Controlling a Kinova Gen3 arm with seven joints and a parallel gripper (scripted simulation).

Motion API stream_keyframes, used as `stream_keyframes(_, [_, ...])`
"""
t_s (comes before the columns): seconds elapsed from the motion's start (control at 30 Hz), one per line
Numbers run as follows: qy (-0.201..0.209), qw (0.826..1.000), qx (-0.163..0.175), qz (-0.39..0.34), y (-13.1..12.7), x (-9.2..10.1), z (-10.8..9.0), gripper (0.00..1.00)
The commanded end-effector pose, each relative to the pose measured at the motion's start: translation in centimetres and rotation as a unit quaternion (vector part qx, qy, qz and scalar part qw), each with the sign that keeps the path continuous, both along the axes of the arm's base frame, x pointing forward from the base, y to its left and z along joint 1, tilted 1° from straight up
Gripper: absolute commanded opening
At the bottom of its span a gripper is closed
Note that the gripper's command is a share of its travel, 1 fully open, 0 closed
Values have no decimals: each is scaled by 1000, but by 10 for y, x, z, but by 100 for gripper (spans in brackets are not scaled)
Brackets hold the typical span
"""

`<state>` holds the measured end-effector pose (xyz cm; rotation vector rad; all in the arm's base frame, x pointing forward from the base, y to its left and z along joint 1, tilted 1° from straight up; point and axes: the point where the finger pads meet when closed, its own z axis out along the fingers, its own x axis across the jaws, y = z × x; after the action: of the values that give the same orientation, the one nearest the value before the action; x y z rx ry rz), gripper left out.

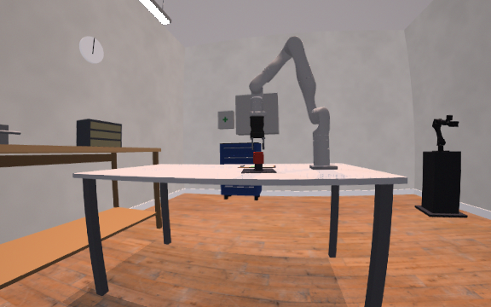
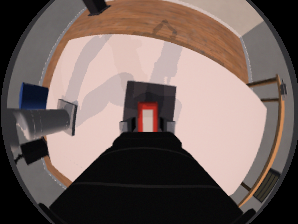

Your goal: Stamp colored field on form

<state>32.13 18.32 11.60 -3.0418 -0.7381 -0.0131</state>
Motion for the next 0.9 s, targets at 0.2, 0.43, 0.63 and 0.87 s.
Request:
stream_keyframes(0.2, [0,1000,0,0,0,0,-1,100])
stream_keyframes(0.43, [0,1000,0,0,0,0,-2,100])
stream_keyframes(0.63, [0,1000,0,0,0,0,-3,100])
stream_keyframes(0.87, [0,1000,0,0,0,0,-4,100])
